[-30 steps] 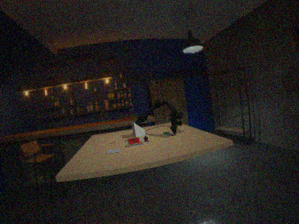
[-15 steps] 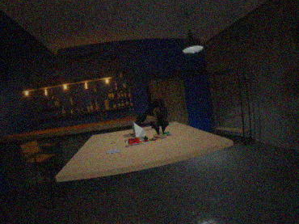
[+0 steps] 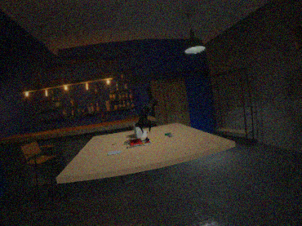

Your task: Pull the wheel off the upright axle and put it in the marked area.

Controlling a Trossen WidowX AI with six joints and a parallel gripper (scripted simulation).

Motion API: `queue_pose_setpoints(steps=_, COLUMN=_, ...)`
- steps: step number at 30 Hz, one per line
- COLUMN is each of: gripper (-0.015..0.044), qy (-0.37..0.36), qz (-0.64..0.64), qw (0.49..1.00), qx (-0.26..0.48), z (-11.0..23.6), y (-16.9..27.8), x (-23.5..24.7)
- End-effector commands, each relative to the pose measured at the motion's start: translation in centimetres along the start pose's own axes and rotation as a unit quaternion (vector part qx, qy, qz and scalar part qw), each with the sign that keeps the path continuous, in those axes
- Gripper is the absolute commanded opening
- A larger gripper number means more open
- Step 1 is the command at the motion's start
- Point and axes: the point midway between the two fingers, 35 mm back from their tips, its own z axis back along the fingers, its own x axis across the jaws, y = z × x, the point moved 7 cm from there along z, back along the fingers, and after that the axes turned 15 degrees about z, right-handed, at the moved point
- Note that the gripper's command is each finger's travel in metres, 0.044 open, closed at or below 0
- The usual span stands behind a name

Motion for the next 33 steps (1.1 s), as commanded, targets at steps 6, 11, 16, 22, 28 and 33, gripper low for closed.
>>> queue_pose_setpoints(steps=6, gripper=0.03, qy=-0.006, qz=-0.007, qw=1.0, qx=-0.001, z=0.2, y=1.1, x=0.1)
queue_pose_setpoints(steps=11, gripper=0.03, qy=-0.006, qz=-0.007, qw=1.0, qx=-0.001, z=-1.0, y=1.0, x=0.1)
queue_pose_setpoints(steps=16, gripper=0.03, qy=-0.006, qz=-0.007, qw=1.0, qx=-0.001, z=-4.6, y=0.9, x=0.1)
queue_pose_setpoints(steps=22, gripper=0.03, qy=-0.008, qz=-0.007, qw=1.0, qx=-0.001, z=-7.3, y=0.9, x=0.2)
queue_pose_setpoints(steps=28, gripper=0.0221, qy=-0.008, qz=-0.005, qw=1.0, qx=0.005, z=-7.0, y=1.0, x=0.2)
queue_pose_setpoints(steps=33, gripper=0.0168, qy=-0.008, qz=-0.005, qw=1.0, qx=0.005, z=-7.0, y=1.0, x=0.2)
